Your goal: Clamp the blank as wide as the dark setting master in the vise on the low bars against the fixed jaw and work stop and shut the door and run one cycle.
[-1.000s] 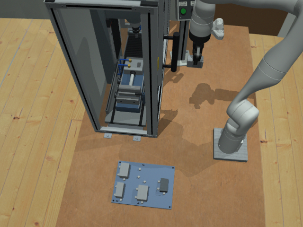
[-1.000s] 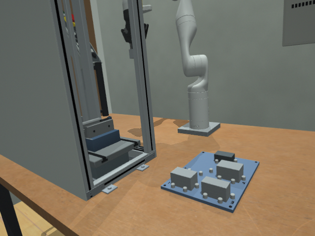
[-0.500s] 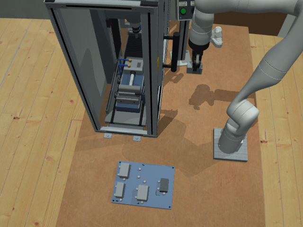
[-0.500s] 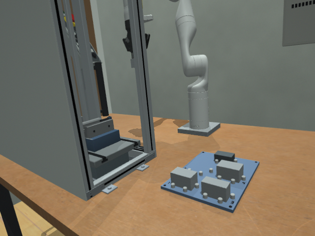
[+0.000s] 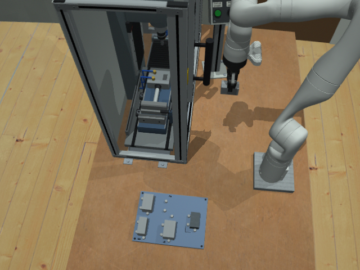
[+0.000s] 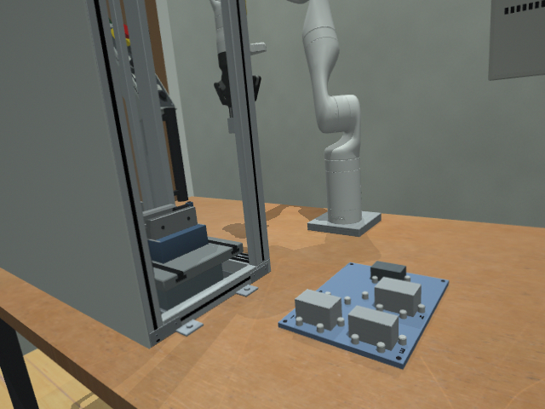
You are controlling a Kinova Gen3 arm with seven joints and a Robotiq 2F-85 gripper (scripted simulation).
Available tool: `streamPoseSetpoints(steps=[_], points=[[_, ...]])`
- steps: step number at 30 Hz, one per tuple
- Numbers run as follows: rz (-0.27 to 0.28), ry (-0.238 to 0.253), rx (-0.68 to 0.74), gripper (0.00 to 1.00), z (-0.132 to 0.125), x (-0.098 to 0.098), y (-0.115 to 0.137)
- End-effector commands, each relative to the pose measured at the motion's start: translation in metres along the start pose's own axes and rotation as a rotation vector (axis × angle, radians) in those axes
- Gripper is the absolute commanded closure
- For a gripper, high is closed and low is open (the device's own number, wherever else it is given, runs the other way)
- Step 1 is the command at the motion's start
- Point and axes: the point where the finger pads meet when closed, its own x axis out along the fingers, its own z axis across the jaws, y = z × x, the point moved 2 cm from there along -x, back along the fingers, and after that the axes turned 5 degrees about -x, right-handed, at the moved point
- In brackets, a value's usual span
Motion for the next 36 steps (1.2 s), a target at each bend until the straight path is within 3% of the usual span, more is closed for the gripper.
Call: streamPoseSetpoints(steps=[1,11,16,36], points=[[-0.001,0.001,0.001,0.90,-0.001,0.025,-0.002],[-0.001,0.001,0.001,0.90,-0.001,0.025,-0.002],[-0.001,0.001,0.001,0.90,-0.001,0.067,-0.002],[-0.001,0.001,0.001,0.90,-0.001,0.067,-0.002]])
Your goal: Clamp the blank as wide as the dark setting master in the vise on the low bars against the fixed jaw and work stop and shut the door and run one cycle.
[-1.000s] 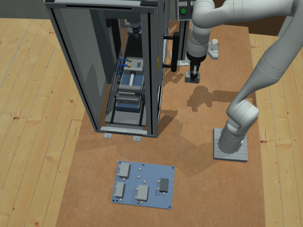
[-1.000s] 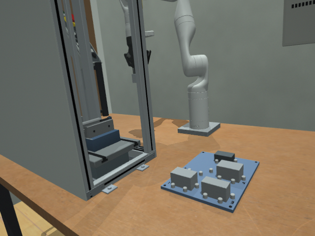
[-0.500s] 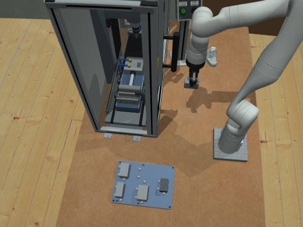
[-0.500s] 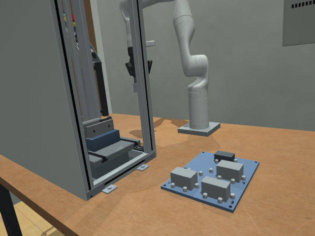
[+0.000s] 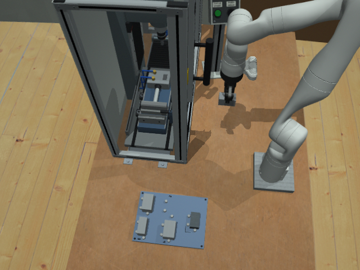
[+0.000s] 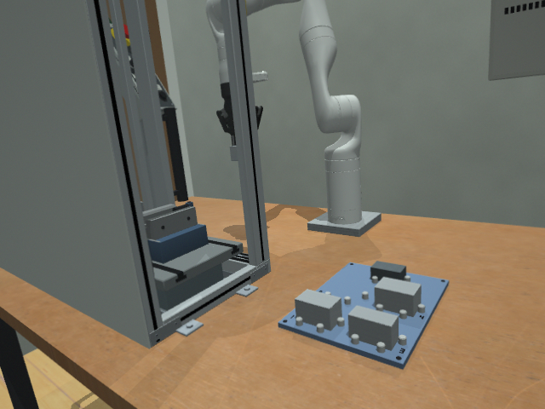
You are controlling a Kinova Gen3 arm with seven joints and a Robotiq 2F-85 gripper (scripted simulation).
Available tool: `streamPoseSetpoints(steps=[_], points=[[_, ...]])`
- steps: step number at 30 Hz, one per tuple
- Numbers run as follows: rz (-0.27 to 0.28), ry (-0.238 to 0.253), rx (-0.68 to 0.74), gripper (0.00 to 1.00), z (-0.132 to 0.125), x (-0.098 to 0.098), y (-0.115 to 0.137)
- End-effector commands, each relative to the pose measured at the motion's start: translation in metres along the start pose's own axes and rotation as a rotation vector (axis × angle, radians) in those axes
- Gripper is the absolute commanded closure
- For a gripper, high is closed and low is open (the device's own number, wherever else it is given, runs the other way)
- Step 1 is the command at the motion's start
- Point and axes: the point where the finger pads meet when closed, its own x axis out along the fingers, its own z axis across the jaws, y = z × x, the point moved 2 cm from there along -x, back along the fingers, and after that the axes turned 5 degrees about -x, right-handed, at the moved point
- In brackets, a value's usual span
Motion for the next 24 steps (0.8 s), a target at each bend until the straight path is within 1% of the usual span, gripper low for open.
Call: streamPoseSetpoints(steps=[1,9,14,24], points=[[-0.001,0.001,0.000,0.90,0.000,0.000,0.000],[-0.001,0.001,0.000,0.90,0.000,0.000,0.000],[-0.001,0.001,0.000,0.90,-0.004,0.000,-0.050],[-0.001,0.001,0.000,0.90,-0.004,0.000,-0.050]])
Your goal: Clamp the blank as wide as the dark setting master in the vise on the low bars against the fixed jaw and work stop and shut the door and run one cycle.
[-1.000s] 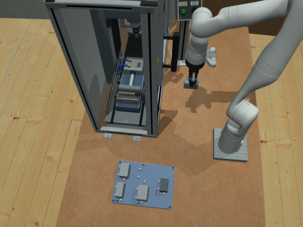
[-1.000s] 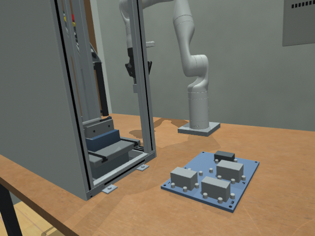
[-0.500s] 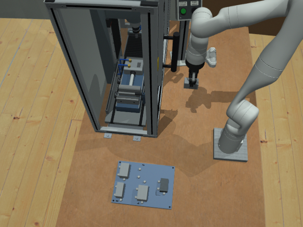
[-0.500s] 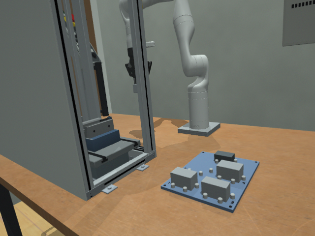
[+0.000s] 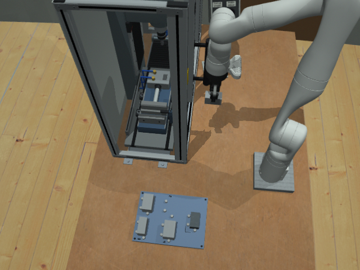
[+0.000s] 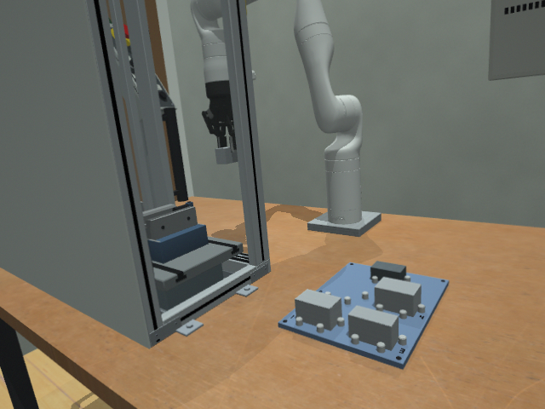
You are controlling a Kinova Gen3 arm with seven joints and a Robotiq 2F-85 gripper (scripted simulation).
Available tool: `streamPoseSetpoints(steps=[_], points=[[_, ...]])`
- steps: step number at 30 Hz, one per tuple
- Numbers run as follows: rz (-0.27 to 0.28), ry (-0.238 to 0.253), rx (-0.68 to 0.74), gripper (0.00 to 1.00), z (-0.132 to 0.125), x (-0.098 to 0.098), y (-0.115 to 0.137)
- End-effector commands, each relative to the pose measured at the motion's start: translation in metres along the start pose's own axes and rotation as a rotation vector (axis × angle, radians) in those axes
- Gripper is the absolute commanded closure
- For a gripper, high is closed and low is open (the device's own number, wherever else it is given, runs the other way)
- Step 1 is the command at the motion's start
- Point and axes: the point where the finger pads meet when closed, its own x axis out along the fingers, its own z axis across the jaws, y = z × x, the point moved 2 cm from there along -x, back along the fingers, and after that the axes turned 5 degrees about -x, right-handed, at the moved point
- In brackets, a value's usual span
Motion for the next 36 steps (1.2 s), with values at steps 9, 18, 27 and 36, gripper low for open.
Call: streamPoseSetpoints(steps=[9,18,27,36], points=[[0.004,-0.003,0.000,0.90,-0.002,0.000,-0.020],[0.004,-0.003,0.000,0.90,-0.002,0.000,-0.020],[0.004,-0.003,0.000,0.90,-0.002,0.008,-0.070],[0.004,-0.003,0.000,0.90,-0.002,0.008,-0.070]])
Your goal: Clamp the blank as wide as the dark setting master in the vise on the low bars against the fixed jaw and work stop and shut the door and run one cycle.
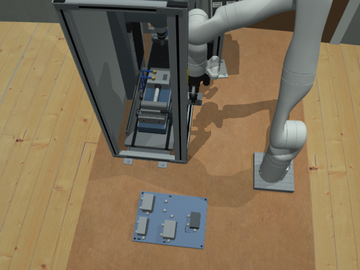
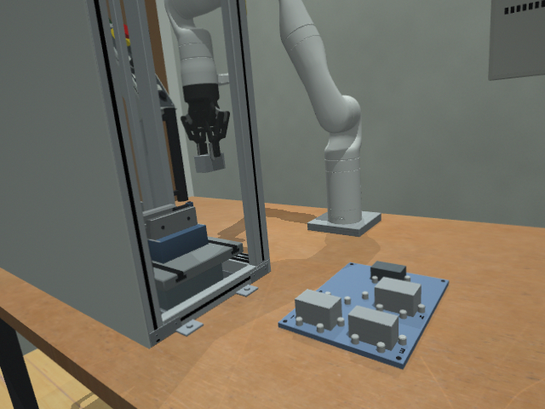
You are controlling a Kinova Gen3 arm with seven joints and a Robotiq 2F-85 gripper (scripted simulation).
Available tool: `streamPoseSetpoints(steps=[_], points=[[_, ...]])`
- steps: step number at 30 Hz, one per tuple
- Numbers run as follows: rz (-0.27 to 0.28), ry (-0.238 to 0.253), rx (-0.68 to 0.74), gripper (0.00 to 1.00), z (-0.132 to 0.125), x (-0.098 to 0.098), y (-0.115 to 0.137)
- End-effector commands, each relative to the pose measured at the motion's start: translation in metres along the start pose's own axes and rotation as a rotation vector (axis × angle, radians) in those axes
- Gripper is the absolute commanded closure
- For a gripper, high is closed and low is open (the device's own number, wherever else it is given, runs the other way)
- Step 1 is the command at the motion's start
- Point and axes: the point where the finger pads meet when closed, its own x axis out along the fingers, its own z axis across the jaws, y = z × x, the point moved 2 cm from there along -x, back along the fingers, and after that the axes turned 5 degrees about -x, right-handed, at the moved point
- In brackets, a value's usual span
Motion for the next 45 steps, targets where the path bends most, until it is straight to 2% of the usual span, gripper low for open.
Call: streamPoseSetpoints(steps=[1,5,17,22,34,39,45], points=[[-0.001,0.001,0.000,0.90,0.000,0.001,-0.010],[0.000,0.001,0.000,0.90,0.000,0.007,-0.050],[0.000,0.001,0.000,0.90,0.000,0.007,-0.050],[-0.001,0.001,0.000,0.90,0.001,0.015,-0.099],[-0.001,0.001,0.000,0.90,0.001,0.015,-0.099],[-0.001,0.001,0.000,0.90,0.001,0.022,-0.148],[-0.001,0.001,0.000,0.90,0.001,0.022,-0.148]])
